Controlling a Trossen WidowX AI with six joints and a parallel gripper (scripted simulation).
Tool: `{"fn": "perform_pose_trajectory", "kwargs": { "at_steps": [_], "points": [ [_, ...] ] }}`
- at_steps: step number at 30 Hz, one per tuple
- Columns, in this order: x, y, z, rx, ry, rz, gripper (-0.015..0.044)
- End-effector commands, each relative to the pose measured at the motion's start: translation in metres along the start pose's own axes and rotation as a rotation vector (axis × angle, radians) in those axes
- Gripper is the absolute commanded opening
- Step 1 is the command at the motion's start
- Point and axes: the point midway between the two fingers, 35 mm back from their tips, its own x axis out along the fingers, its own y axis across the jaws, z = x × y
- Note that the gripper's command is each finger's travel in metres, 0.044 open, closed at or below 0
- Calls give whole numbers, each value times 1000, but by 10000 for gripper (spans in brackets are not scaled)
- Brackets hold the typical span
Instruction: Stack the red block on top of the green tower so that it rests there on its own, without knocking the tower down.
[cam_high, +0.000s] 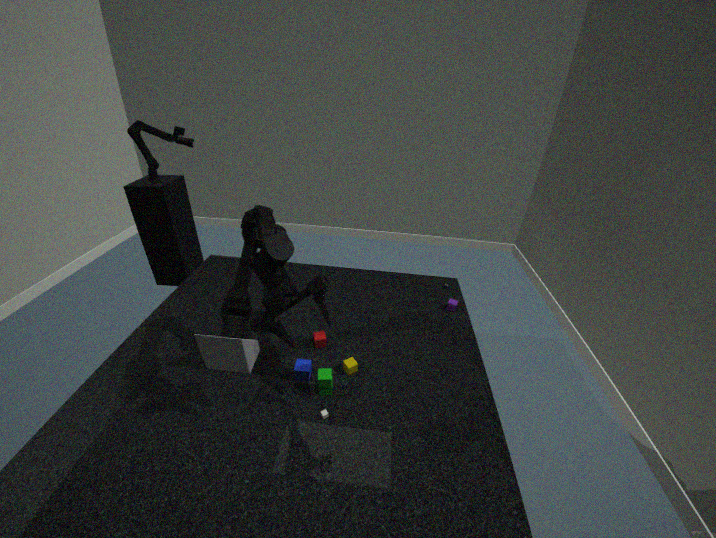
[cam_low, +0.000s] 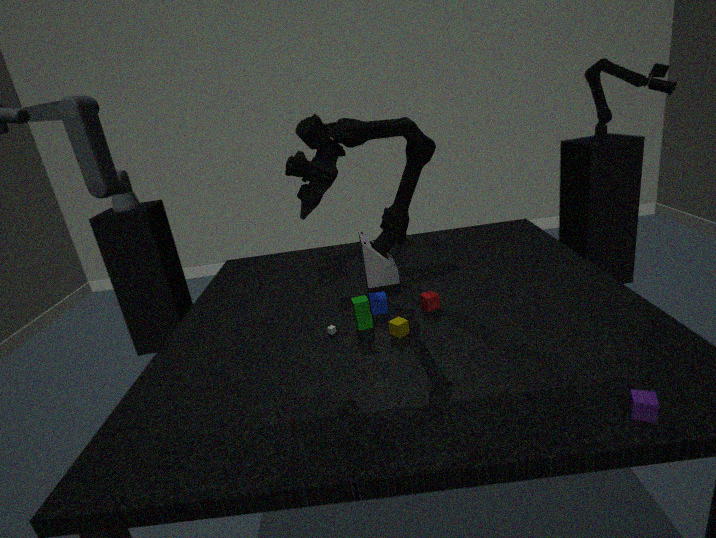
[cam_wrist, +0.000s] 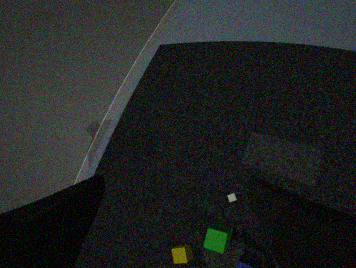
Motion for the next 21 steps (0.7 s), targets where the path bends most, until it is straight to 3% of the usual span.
{"fn": "perform_pose_trajectory", "kwargs": {
  "at_steps": [1, 21],
  "points": [
    [10, 13, -36, -165, 77, -17, 440],
    [39, 19, -249, -1073, 584, -42, 440]
  ]
}}
